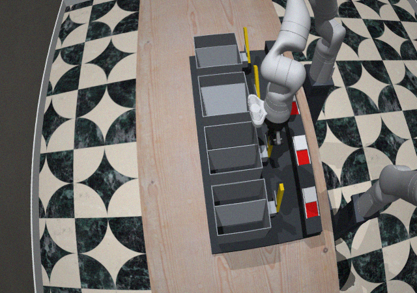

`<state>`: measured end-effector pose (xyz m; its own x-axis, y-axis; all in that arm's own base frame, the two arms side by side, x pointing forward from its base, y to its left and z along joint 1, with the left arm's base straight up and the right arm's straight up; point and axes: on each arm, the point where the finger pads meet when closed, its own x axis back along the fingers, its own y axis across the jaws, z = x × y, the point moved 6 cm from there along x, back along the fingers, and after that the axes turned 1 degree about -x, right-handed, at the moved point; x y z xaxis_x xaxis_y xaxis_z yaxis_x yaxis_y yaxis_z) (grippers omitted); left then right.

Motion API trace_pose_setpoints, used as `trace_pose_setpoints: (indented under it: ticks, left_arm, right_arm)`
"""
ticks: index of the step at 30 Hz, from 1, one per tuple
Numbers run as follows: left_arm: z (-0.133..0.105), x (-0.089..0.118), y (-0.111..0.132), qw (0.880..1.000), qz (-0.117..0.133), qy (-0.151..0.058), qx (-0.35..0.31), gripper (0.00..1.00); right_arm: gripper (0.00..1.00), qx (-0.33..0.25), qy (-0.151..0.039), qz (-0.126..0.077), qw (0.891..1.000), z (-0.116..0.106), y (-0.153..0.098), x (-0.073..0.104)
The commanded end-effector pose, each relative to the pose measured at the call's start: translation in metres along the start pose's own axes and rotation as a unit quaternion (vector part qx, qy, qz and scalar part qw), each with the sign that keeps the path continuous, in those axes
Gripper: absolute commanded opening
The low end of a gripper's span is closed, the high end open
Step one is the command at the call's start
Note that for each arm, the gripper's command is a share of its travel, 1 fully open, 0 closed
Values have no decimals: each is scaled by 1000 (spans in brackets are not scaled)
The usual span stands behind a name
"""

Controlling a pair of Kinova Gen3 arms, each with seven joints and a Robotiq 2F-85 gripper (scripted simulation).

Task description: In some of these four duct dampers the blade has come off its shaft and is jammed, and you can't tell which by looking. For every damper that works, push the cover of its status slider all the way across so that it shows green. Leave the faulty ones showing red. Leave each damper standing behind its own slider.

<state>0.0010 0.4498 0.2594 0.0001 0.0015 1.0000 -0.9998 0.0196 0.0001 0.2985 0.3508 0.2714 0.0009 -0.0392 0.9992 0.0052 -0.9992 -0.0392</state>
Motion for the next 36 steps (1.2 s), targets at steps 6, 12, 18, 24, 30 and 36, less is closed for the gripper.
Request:
trace_pose_setpoints:
  ticks: [6,12,18,24,30,36]
  left_arm:
    - [0,1,0,1000,0,-1,0,1000]
    - [0,1,0,1000,0,-1,0,1000]
    - [0,1,0,1000,0,-1,0,1000]
    - [0,1,0,1000,0,-1,0,1000]
    - [0,1,0,1000,0,-1,0,1000]
    - [0,1,0,1000,0,-1,0,1000]
  right_arm:
    - [258,0,1,1,1000,0,0,1]
    - [258,0,1,1,1000,0,0,1]
    - [258,0,1,1,1000,0,0,1]
    - [258,0,1,2,1000,0,0,1]
    - [258,0,0,4,1000,0,1,1]
    - [258,0,0,11,1000,0,3,1]
